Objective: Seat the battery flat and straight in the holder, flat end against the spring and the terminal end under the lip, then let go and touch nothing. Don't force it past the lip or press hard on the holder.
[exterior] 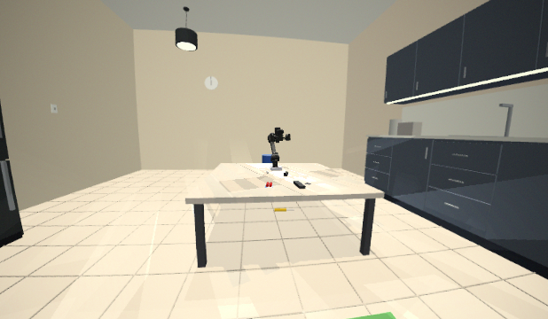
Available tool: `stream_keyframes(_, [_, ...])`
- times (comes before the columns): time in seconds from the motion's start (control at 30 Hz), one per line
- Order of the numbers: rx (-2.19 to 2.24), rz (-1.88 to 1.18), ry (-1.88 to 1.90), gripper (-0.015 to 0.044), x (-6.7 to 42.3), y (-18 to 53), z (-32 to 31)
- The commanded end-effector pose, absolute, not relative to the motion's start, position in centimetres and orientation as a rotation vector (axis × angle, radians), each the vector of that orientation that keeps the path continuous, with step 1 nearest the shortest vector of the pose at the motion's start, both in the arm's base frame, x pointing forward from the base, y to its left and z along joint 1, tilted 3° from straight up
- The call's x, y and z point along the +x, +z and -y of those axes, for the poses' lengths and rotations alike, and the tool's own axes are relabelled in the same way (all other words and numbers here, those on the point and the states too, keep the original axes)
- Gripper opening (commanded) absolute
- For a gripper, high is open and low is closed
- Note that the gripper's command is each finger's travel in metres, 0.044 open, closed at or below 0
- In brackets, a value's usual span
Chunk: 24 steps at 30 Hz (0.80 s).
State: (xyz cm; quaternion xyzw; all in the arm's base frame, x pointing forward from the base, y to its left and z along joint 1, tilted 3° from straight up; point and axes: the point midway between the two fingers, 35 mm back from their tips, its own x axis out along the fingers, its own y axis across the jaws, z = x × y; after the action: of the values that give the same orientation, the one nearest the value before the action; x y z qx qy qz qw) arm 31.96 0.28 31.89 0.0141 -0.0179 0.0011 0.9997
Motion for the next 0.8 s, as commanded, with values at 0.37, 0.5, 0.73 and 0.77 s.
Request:
stream_keyframes(0.37, [-0.155,-0.943,-0.179,0.0221,28.4,12.7,9.5])
stream_keyframes(0.5, [-0.131,-1.258,-0.144,0.0221,23.8,8.6,11.0])
stream_keyframes(0.73, [-0.046,-1.584,-0.043,0.0221,18.0,6.0,11.2])
stream_keyframes(0.77, [-0.046,-1.584,-0.043,0.0221,18.0,6.0,11.2])
